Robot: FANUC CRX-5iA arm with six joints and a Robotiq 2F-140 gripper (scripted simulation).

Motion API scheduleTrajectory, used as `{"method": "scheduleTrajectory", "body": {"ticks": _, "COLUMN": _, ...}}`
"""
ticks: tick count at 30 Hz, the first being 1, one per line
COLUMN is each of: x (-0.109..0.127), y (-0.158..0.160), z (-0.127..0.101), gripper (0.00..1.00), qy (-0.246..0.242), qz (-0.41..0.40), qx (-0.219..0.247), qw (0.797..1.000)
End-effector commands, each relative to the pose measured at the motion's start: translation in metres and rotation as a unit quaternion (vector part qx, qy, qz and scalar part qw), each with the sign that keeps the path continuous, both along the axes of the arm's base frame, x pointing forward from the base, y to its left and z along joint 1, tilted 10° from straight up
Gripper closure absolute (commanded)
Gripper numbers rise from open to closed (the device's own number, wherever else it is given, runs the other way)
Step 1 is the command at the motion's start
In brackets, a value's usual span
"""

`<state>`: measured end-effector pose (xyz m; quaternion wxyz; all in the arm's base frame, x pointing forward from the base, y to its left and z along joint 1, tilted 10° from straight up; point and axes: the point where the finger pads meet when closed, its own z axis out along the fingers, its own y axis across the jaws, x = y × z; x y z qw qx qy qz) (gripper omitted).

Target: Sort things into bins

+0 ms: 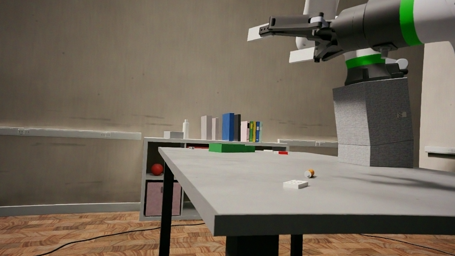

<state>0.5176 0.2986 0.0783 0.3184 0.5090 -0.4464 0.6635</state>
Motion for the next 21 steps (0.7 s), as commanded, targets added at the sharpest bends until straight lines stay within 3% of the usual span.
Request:
{"method": "scheduleTrajectory", "body": {"ticks": 1, "x": 0.000, "y": 0.000, "z": 0.000, "gripper": 0.00, "qy": 0.000, "qz": 0.000, "qx": 0.000, "qw": 1.000}}
{"method": "scheduleTrajectory", "body": {"ticks": 17, "x": 0.000, "y": 0.000, "z": 0.000, "gripper": 0.00, "qy": 0.000, "qz": 0.000, "qx": 0.000, "qw": 1.000}}
{"method": "scheduleTrajectory", "body": {"ticks": 18, "x": 0.001, "y": 0.000, "z": -0.008, "gripper": 0.85, "qy": 0.000, "qz": 0.000, "qx": 0.000, "qw": 1.000}}
{"method": "scheduleTrajectory", "body": {"ticks": 21, "x": 0.006, "y": 0.000, "z": -0.033, "gripper": 0.85, "qy": 0.000, "qz": 0.000, "qx": 0.000, "qw": 1.000}}
